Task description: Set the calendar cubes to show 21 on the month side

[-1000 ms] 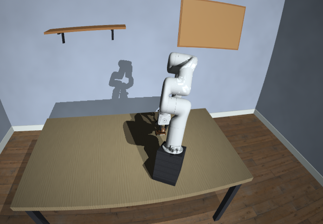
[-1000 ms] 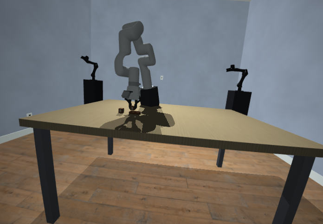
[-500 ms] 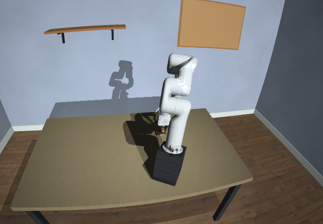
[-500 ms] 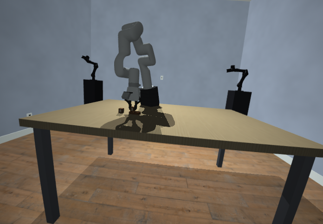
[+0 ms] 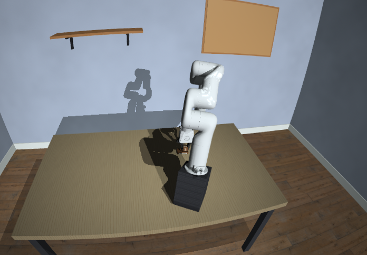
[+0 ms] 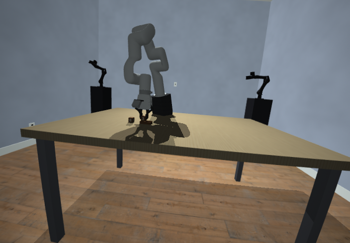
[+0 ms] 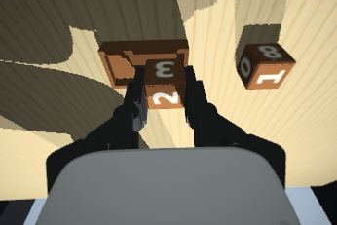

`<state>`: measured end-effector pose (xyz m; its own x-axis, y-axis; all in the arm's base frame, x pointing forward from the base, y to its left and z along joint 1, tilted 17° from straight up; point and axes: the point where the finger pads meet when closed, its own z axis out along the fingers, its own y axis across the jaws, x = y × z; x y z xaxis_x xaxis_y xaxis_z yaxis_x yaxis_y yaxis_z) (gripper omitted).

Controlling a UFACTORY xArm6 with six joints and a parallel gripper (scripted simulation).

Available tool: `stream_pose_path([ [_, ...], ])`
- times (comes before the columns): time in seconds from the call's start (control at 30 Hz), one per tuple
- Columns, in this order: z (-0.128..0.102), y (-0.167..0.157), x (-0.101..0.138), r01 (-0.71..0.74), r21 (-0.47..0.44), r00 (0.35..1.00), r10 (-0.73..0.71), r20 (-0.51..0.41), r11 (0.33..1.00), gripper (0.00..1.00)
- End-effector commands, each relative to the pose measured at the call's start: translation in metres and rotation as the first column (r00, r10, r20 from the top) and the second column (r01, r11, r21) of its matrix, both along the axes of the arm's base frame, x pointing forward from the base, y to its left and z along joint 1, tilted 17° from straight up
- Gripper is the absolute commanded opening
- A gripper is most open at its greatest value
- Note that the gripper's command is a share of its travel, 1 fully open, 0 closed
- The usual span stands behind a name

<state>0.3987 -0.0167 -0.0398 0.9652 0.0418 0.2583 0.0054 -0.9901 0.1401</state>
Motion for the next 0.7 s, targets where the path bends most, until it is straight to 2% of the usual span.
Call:
stream_pose_path([
  [0.0, 0.0008, 0.0001, 0.0009, 0.000, 0.000, 1.000, 0.000, 0.002, 1.000, 0.29],
  [0.67, -0.0013, -0.0002, 0.0014, 0.000, 0.000, 1.000, 0.000, 0.002, 1.000, 0.29],
])
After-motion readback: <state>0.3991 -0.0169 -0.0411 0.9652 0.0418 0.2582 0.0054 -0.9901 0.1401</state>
